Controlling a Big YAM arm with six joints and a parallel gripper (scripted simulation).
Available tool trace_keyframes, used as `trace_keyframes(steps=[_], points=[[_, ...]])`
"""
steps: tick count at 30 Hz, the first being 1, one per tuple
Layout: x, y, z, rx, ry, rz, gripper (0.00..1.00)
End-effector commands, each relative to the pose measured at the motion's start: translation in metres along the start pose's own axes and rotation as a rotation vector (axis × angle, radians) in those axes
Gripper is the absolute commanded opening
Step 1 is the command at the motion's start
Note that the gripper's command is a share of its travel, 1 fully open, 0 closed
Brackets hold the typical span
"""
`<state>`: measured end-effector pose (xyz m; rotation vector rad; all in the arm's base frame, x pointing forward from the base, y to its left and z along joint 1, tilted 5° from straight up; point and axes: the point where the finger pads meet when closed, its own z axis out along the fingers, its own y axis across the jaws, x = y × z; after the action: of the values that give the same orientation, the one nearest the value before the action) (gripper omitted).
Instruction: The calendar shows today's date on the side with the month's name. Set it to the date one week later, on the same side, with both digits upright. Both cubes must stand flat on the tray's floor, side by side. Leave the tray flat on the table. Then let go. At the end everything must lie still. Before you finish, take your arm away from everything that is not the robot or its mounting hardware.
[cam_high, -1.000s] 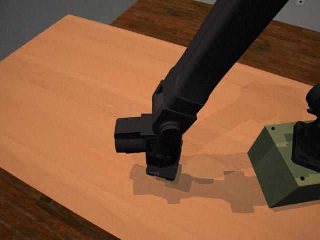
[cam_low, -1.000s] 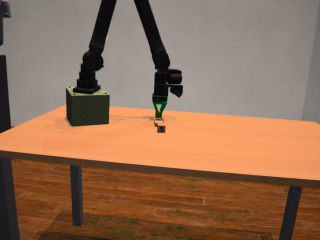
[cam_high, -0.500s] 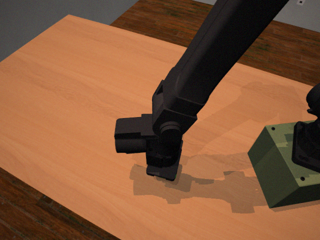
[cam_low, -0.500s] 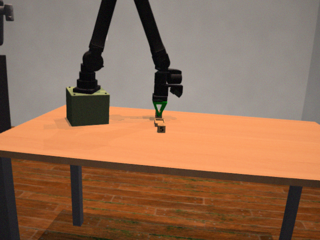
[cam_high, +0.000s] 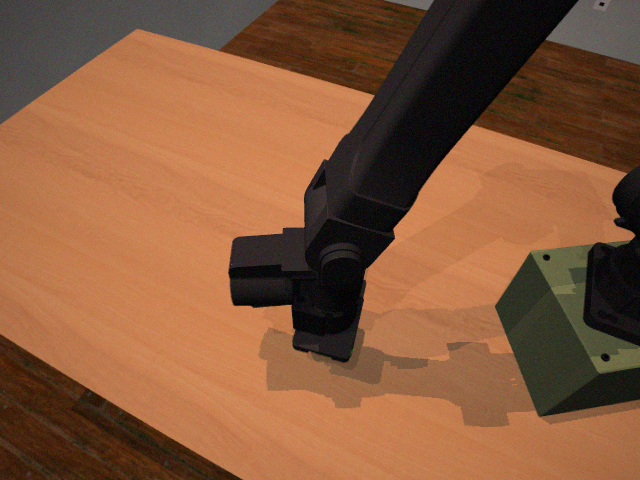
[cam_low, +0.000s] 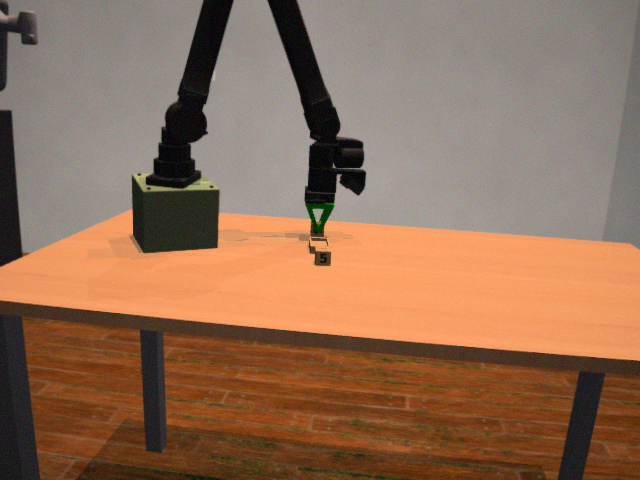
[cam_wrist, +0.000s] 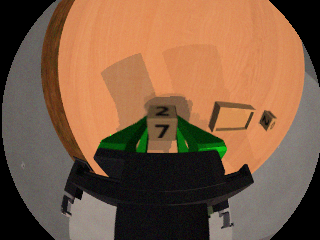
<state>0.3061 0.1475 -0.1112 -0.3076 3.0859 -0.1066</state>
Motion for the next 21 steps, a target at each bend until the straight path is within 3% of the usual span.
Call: trace_keyframes(steps=[1, 21], points=[[-0.0068, 0.0014, 0.0028, -0.002, -0.015, -0.011, 0.27], [-0.0070, 0.0006, 0.0056, -0.002, -0.015, -0.009, 0.27]])
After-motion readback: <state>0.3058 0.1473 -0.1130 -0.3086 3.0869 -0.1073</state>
